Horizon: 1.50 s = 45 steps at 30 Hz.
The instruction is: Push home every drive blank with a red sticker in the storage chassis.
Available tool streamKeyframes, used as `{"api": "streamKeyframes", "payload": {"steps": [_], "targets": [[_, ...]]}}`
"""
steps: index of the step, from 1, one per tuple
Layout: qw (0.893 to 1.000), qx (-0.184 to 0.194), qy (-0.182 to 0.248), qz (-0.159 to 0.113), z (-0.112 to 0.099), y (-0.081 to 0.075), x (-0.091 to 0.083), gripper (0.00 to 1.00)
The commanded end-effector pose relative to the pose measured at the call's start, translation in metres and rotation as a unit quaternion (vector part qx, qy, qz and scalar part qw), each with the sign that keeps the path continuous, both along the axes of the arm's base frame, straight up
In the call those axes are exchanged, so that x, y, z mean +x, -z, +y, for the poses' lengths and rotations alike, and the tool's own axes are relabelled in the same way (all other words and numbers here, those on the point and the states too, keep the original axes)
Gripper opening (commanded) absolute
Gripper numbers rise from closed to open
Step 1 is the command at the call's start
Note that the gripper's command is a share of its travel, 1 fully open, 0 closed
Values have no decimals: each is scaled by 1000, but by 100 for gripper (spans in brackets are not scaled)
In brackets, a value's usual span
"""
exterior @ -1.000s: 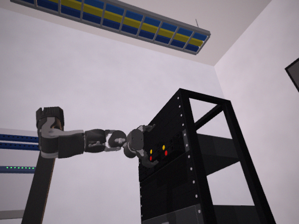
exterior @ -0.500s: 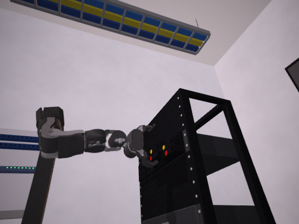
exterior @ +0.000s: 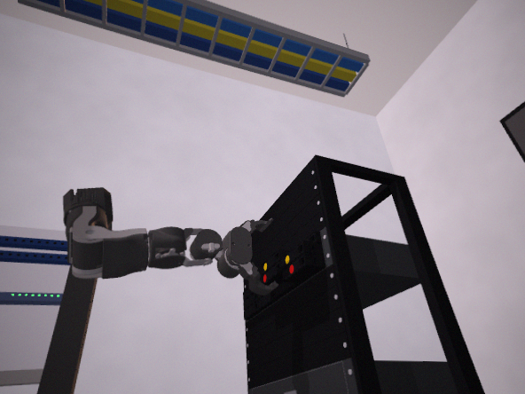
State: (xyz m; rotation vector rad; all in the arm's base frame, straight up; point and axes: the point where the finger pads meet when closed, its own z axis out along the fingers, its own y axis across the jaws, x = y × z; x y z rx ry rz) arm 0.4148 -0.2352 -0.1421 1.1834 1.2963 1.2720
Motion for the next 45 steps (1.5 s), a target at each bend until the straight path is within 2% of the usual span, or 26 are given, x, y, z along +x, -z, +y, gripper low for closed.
{"api": "streamKeyframes", "payload": {"steps": [1,24,25,45], "targets": [[1000,0,0,-9,-1,-5,0,100],[1000,0,0,-9,-1,-5,0,100],[1000,0,0,-9,-1,-5,0,0],[1000,0,0,-9,-1,-5,0,0]]}}
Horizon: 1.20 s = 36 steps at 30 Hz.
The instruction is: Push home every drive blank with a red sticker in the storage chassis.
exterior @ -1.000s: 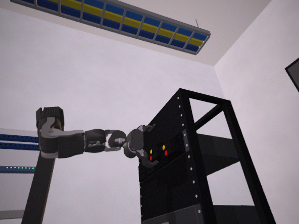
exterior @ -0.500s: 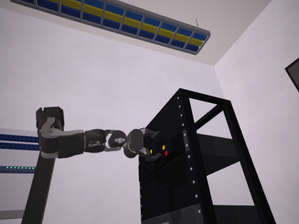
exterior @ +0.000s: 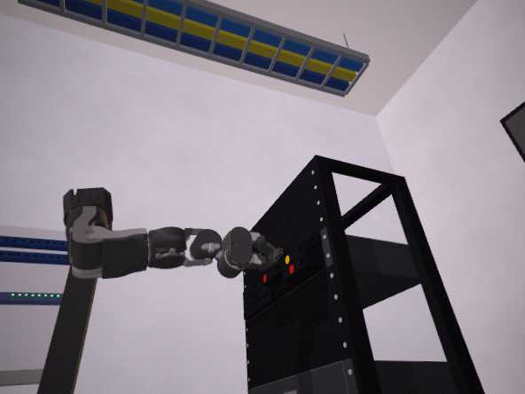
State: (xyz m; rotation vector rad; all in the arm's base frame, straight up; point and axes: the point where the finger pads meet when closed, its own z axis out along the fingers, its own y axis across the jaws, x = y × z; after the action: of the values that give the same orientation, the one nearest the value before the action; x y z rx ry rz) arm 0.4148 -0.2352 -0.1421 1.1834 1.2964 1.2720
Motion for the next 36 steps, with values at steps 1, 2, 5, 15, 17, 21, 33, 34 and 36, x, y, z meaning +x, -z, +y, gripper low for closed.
{"api": "streamKeyframes", "payload": {"steps": [1,2,5,15,17,21,33,34,36], "targets": [[1000,0,0,-9,-1,-6,0,0],[1000,0,0,-9,-1,-6,0,0],[1000,0,0,-9,-1,-6,0,0],[1000,-1,-1,-10,0,-6,0,0],[1000,-1,-1,-10,3,-6,-2,0],[1000,-1,0,-10,21,-1,-14,0],[1000,-1,0,-8,83,15,-54,0],[1000,-1,0,-7,85,16,-56,0],[1000,0,0,-6,87,17,-56,0]]}}
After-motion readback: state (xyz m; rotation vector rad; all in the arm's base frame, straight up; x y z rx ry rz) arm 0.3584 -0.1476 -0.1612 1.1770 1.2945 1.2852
